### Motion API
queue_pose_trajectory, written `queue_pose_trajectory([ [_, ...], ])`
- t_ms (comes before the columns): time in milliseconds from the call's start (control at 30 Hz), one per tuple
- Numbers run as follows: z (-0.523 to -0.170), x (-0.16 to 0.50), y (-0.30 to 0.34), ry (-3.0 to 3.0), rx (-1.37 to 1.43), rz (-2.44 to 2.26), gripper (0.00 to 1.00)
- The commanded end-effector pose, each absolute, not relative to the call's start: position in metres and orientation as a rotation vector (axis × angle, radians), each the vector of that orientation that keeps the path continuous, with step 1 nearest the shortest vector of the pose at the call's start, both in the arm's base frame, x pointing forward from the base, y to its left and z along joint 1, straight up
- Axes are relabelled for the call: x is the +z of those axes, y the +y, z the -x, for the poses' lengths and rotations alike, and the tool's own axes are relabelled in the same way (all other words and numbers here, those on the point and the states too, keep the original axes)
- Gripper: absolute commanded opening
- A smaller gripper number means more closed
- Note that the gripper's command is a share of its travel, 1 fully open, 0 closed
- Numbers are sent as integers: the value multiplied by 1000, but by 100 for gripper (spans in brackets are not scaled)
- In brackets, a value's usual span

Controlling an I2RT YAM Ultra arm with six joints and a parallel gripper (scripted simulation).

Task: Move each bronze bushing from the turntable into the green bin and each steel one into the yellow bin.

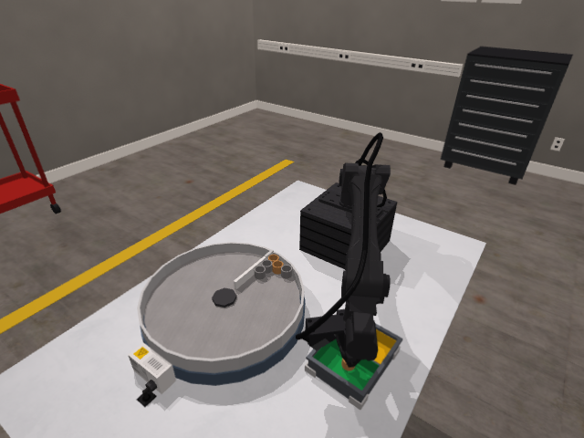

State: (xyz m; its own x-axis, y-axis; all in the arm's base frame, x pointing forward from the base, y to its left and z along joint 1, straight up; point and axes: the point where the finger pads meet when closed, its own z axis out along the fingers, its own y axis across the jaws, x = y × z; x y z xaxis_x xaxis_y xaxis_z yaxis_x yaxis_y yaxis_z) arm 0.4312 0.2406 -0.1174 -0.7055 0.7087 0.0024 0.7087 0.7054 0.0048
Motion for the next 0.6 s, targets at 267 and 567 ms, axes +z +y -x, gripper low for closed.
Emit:
queue_pose_trajectory([
  [267,-445,-103,239,-2928,-43,1228,0],
  [567,-445,-107,239,-2926,-39,1228,0],
])
